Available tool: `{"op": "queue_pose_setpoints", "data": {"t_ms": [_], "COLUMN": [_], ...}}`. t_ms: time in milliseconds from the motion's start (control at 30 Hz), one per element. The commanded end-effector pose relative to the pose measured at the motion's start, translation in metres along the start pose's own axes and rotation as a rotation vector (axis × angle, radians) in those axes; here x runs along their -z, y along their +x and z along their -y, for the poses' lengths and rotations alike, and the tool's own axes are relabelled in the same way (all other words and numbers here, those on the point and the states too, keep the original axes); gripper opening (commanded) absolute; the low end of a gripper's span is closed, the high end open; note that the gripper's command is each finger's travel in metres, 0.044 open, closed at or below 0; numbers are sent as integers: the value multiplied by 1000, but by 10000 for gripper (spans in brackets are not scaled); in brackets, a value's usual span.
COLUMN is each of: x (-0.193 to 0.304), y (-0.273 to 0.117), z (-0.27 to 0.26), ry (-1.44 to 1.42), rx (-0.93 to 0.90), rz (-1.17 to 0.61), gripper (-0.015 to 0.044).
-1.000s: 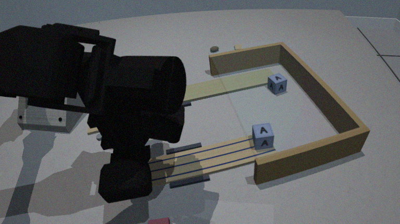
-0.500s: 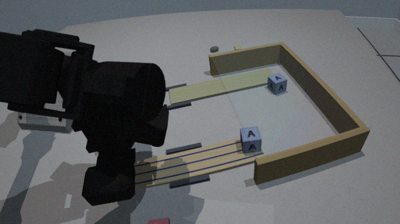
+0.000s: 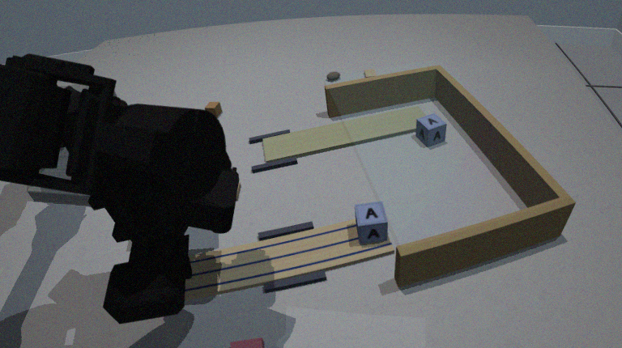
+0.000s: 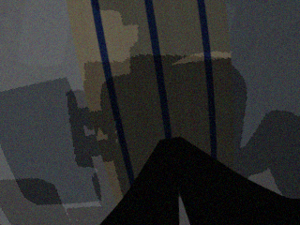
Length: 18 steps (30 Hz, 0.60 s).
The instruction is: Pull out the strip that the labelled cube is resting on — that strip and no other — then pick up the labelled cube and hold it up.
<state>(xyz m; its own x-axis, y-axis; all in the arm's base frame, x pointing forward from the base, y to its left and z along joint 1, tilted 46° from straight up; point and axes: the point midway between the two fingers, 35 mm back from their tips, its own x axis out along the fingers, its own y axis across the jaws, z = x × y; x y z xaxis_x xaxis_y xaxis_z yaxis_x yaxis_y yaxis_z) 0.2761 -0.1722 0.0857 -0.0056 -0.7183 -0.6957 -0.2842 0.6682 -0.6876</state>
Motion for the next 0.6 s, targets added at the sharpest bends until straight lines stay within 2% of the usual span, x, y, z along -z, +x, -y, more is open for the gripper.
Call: {"op": "queue_pose_setpoints", "data": {"t_ms": [0,567], "x": [15,40], "y": [6,6], "z": [-2,-2], "ry": [-4,-5], "rx": [-9,-9], "rz": [-29,-30], "gripper": [0,0]}}
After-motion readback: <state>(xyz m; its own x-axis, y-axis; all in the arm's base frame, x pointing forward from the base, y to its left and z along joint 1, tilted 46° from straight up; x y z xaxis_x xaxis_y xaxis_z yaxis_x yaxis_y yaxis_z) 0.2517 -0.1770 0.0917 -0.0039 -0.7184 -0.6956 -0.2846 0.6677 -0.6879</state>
